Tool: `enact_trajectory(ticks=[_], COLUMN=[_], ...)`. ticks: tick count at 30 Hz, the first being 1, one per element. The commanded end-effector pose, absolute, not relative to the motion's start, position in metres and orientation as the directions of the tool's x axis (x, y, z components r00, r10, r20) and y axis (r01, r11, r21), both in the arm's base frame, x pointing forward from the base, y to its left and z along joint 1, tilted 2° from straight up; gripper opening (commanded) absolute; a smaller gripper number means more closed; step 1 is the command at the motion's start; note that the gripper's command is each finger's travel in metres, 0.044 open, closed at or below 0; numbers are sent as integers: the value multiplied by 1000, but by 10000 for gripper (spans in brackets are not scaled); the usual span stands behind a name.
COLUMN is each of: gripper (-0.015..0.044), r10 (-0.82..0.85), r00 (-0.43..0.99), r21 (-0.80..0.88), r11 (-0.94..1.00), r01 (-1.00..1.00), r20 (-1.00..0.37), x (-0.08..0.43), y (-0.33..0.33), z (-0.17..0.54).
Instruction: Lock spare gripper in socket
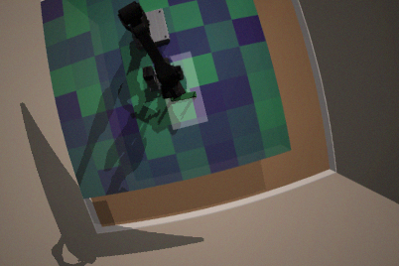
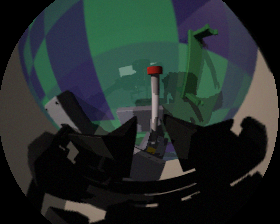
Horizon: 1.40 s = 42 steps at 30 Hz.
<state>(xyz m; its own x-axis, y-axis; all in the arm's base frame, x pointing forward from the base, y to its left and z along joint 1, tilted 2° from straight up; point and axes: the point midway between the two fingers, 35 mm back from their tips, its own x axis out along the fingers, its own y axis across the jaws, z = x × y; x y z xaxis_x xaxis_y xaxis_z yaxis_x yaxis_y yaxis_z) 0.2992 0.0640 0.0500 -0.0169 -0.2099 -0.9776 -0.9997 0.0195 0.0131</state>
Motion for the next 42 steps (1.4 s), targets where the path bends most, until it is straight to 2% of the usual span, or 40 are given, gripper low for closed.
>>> enact_trajectory(ticks=[1,33,42], gripper=[200,200,436], r10=[-208,-236,-238], r00=[-15,-41,-42], r21=[11,44,45], r11=[20,-6,-7], r01=[-1000,-999,-999], r20=[-978,-971,-970], x=[300,291,291], y=[70,115,110], z=[58,122,116])
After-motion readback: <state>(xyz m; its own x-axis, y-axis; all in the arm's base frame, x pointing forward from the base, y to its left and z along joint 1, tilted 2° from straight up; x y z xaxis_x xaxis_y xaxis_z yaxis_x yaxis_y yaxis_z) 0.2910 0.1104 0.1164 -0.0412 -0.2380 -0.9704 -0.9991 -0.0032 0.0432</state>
